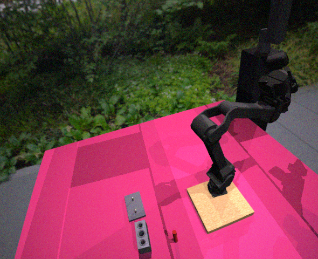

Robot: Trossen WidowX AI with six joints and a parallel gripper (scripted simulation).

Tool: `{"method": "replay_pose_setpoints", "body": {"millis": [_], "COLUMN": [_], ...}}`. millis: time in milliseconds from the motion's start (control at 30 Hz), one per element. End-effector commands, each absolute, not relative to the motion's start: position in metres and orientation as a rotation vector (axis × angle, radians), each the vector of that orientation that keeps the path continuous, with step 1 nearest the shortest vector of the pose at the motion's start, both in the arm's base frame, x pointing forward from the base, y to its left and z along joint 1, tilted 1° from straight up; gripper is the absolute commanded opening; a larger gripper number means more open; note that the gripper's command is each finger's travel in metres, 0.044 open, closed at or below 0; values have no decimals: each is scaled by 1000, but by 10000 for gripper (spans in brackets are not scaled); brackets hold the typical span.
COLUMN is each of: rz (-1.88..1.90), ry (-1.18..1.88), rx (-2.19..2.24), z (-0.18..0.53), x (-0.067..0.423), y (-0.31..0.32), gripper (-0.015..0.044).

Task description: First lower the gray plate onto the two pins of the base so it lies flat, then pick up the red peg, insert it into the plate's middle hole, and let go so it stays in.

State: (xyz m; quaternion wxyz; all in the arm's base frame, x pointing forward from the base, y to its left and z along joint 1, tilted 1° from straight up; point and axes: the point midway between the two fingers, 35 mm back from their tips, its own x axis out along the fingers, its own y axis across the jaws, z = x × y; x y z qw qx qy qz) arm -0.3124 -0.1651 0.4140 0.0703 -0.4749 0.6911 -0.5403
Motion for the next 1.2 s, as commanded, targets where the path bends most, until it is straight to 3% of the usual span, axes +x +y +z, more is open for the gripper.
{"method": "replay_pose_setpoints", "body": {"millis": [0, 333, 633, 1000, 1167], "rz": [-1625, -1580, -1460, -1147, -954], "ry": [2079, 1712, 1381, 1108, 992], "rx": [-1429, -1423, -1366, -1281, -1242], "z": [414, 400, 387, 353, 337], "x": [-312, -278, -207, -76, 8], "y": [-165, -246, -335, -416, -427], "gripper": [426, 440, 440, 440, 440]}}
